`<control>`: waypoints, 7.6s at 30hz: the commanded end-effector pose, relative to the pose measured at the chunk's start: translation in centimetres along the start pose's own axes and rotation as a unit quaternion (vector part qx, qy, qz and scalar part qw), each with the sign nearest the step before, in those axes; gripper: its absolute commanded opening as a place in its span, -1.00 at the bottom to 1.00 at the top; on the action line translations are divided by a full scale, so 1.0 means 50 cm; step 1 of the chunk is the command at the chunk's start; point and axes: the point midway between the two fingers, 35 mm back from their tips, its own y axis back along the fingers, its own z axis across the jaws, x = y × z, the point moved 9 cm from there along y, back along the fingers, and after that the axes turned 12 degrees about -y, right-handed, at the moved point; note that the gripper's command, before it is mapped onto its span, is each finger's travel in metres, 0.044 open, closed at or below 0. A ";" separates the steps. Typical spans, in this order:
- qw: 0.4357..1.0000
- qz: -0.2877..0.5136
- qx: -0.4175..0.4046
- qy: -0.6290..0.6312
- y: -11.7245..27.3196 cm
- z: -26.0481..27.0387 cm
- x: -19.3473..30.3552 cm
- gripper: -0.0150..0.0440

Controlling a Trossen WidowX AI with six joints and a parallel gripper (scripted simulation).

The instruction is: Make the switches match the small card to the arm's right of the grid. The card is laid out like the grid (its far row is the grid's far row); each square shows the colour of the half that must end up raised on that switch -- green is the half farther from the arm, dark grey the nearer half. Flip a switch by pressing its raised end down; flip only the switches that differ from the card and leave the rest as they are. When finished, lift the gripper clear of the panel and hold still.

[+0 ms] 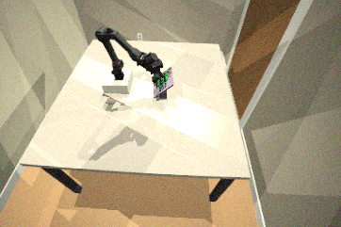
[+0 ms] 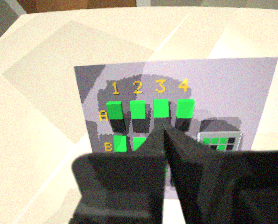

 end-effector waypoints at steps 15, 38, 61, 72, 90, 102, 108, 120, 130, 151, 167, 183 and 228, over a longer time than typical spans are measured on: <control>1.000 0.004 0.002 -0.003 -0.007 -0.001 0.005 -0.49; 1.000 0.004 0.002 -0.003 -0.012 -0.001 0.005 -0.49; 1.000 0.004 0.002 -0.003 -0.019 -0.001 0.005 -0.49; 1.000 0.018 0.005 -0.003 0.107 0.001 -0.007 -0.49; 1.000 0.029 0.008 -0.002 0.039 -0.034 -0.056 -0.49; 1.000 0.029 0.008 -0.002 0.012 -0.034 -0.055 -0.49; 1.000 0.029 0.008 -0.002 -0.006 -0.034 -0.054 -0.49; 1.000 0.029 0.008 -0.002 -0.008 -0.034 -0.054 -0.49; 1.000 0.029 0.008 -0.002 -0.009 -0.034 -0.054 -0.49; 1.000 0.029 0.008 -0.002 -0.014 -0.034 -0.054 -0.49; 1.000 0.029 0.008 -0.002 -0.019 -0.034 -0.054 -0.49; 1.000 0.018 0.006 -0.002 0.106 -0.035 -0.052 -0.49; 1.000 0.030 0.007 -0.004 -0.007 0.037 0.043 -0.49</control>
